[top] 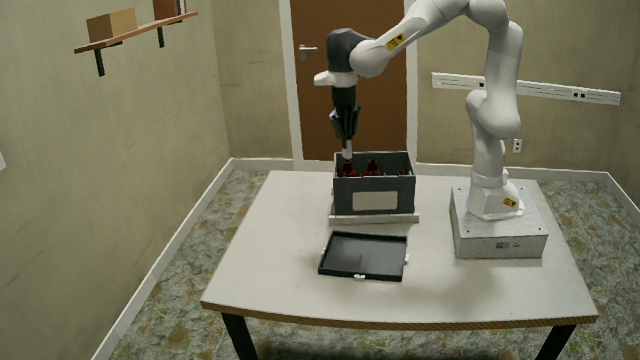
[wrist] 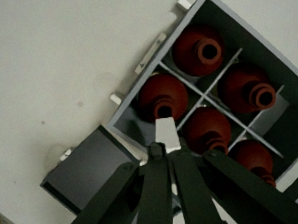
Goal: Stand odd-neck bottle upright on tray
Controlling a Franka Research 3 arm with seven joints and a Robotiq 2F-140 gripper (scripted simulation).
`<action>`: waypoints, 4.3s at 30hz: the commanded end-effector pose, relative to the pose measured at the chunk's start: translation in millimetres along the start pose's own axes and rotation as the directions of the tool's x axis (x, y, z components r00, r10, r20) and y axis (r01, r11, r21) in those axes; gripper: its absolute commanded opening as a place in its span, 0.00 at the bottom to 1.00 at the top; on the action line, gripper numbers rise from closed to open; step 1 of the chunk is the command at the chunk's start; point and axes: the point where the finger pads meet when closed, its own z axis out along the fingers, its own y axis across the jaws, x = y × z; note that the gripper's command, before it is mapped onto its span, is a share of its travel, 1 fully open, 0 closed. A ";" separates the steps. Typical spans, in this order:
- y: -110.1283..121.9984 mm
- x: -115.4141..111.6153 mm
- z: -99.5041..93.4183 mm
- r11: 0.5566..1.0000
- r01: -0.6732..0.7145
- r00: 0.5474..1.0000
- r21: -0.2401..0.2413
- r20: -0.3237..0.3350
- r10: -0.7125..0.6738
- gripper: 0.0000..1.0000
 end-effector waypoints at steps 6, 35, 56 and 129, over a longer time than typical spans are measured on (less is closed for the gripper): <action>0.2 1.0 -2.0 1.000 -0.002 1.000 -0.001 -0.003 0.002 0.10; 167.4 -51.8 -6.1 1.000 -0.008 1.000 -0.004 -0.002 0.008 0.10; 185.8 -65.1 -2.0 1.000 -0.002 1.000 -0.001 -0.003 0.002 0.44; 185.9 -65.0 35.2 1.000 -0.002 1.000 -0.001 -0.003 0.002 0.44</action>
